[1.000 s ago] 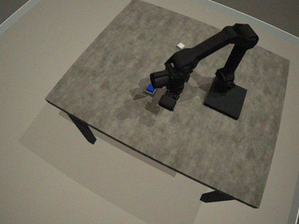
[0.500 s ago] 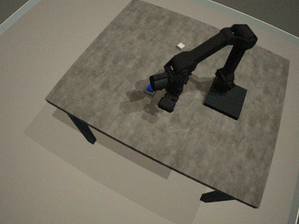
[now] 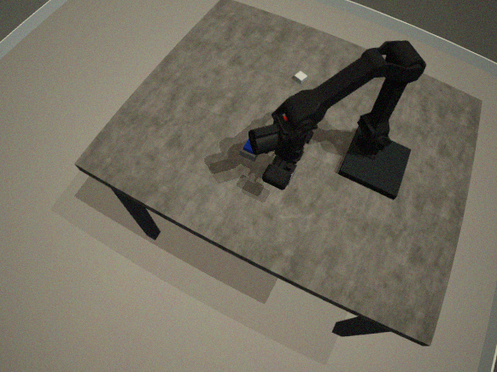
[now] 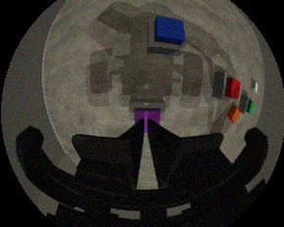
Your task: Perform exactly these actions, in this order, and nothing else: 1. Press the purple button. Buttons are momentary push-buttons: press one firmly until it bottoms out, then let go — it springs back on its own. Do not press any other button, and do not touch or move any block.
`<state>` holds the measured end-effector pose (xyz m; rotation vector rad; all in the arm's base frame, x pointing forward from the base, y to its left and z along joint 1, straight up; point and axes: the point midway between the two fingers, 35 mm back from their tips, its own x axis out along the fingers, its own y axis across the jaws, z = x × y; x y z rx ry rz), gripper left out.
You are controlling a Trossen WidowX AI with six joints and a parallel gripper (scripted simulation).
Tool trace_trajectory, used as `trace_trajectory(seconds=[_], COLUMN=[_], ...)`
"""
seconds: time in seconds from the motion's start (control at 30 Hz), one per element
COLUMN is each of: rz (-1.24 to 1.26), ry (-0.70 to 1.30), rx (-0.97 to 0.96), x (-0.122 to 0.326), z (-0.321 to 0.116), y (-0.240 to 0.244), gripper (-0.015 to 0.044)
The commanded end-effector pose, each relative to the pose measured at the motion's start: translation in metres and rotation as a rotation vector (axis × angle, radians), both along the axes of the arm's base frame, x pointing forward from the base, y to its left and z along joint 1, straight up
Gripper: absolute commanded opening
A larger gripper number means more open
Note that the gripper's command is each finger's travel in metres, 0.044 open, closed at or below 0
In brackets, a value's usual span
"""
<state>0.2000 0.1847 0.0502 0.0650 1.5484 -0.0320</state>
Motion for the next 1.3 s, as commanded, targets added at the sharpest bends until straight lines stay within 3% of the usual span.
trace_trajectory(seconds=[0.0, 0.47, 0.6, 0.77, 1.07, 1.23, 1.27], rz=[0.005, 0.005, 0.005, 0.005, 0.005, 0.005, 0.005], ry=[0.002, 0.002, 0.002, 0.002, -0.002, -0.002, -0.002], rx=[-0.007, -0.007, -0.006, -0.007, -0.007, -0.007, -0.007], x=[-0.001, -0.001, -0.001, -0.002, 0.047, 0.051, 0.051], z=[-0.002, -0.002, 0.028, 0.03, 0.089, 0.094, 0.094], y=[-0.002, -0.002, -0.002, -0.002, 0.003, 0.003, 0.003], gripper=[0.002, 0.002, 0.002, 0.002, 0.0256, 0.0387, 0.0387])
